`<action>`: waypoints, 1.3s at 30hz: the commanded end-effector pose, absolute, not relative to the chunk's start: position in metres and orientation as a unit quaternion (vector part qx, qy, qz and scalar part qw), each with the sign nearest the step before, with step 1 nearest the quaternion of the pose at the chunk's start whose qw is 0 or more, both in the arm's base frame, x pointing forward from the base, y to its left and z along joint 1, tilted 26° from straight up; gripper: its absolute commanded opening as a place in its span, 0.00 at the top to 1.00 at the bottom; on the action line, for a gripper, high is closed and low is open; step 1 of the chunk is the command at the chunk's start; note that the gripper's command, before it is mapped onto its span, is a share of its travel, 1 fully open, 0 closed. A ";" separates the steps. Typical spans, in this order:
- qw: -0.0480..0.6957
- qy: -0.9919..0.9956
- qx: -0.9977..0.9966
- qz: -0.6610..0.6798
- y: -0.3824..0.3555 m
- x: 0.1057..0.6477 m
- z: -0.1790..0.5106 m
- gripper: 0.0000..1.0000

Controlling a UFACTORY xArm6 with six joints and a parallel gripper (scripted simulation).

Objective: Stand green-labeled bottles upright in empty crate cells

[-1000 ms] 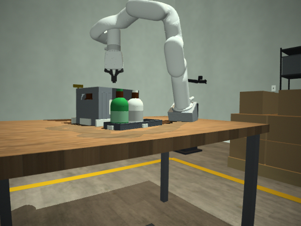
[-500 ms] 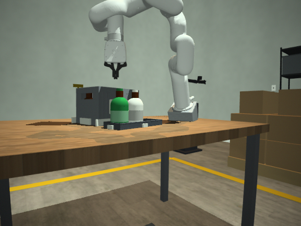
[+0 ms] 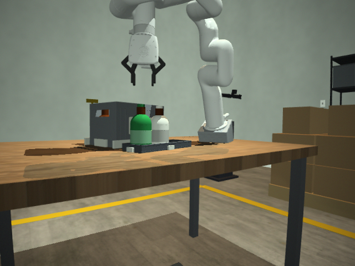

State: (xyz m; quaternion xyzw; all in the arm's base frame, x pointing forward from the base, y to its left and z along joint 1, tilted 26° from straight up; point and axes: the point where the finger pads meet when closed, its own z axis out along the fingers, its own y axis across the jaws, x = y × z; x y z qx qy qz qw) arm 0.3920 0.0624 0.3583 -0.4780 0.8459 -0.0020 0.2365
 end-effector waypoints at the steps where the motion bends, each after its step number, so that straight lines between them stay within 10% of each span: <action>1: 0.226 0.850 -0.475 -0.008 0.064 0.394 0.360 0.35; 39: 0.226 0.850 -0.475 -0.008 0.065 0.396 0.356 0.35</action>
